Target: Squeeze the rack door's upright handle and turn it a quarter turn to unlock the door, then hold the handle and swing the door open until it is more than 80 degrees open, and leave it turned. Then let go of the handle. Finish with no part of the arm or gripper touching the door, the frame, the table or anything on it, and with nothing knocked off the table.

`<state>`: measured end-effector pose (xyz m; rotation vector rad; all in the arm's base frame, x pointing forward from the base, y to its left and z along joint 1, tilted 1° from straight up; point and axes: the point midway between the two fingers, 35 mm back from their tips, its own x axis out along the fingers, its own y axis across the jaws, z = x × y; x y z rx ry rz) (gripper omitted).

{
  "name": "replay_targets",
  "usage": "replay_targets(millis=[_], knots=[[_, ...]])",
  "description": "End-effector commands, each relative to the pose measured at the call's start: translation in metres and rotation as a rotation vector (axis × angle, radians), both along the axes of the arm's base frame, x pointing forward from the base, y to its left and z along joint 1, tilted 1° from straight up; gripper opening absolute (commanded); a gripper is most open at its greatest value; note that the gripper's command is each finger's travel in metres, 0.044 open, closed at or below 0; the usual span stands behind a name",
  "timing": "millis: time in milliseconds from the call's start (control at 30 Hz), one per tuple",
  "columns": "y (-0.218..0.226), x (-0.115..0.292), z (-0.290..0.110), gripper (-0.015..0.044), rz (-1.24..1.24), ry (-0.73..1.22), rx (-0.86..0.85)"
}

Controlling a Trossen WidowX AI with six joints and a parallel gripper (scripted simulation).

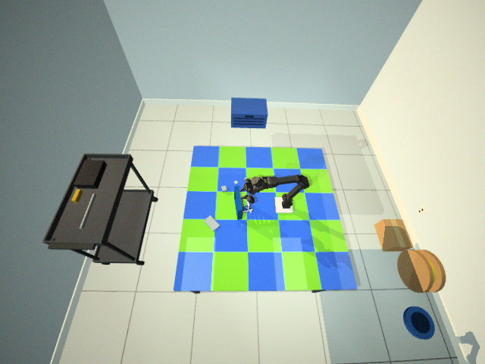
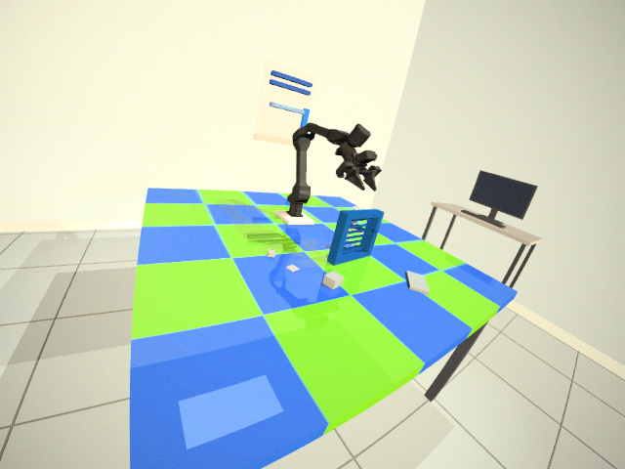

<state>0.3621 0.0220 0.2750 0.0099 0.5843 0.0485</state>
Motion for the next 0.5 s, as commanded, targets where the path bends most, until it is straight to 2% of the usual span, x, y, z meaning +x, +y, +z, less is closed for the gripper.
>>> replay_targets(millis=[0, 467], knots=[[0.003, 0.001, -0.006, 0.028, 0.002, 0.072, -0.002], [0.016, -0.004, -0.027, 0.028, 0.026, 0.375, -0.025]])
